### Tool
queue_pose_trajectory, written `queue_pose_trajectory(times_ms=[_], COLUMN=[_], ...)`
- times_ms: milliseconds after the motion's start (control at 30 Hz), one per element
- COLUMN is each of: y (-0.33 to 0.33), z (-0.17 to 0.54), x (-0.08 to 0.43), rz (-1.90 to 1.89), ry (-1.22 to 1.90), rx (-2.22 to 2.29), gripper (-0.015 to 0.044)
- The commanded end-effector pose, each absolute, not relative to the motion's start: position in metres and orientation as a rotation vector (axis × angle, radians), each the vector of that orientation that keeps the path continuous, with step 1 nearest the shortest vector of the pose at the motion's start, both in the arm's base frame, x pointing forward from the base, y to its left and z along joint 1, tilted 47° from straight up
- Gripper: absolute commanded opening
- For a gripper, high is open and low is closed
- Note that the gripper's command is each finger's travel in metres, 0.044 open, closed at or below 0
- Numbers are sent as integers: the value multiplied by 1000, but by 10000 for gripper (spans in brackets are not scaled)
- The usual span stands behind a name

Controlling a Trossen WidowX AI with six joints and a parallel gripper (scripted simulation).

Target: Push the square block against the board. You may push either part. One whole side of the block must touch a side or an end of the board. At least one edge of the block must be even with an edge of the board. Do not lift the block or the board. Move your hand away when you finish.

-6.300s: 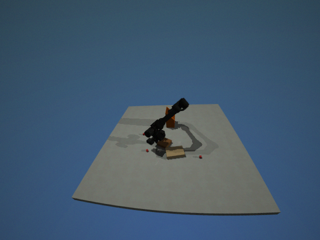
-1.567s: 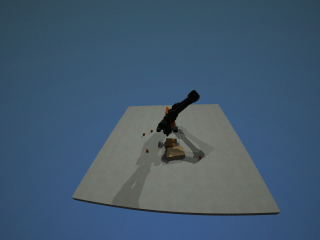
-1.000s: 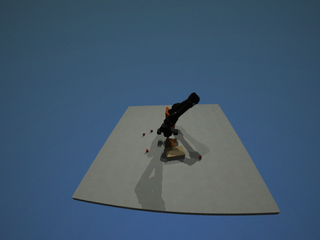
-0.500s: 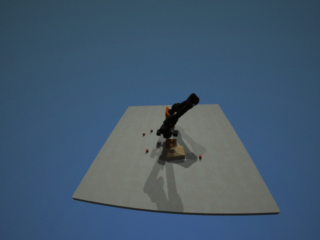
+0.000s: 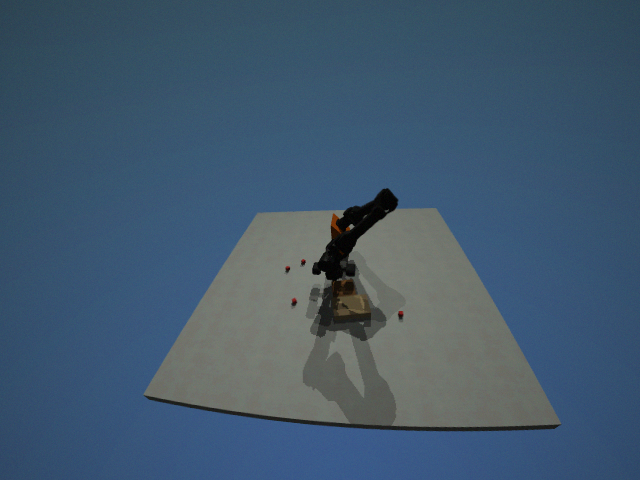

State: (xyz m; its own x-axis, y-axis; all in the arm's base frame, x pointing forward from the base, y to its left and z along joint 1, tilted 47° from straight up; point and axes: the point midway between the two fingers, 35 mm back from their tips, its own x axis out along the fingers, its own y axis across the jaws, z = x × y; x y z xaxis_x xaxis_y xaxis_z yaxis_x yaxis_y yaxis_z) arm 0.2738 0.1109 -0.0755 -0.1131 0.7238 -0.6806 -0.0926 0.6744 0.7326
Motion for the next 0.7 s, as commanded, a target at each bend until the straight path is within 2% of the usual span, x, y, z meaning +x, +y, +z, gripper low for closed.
queue_pose_trajectory(times_ms=[0, 267, 667], y=[114, 116, 113], z=[-74, -73, -74], x=[283, 292, 276], rz=[759, 759, 759], ry=[1532, 1531, 1532], rx=[540, 539, 539], gripper=[0, 0, 0])
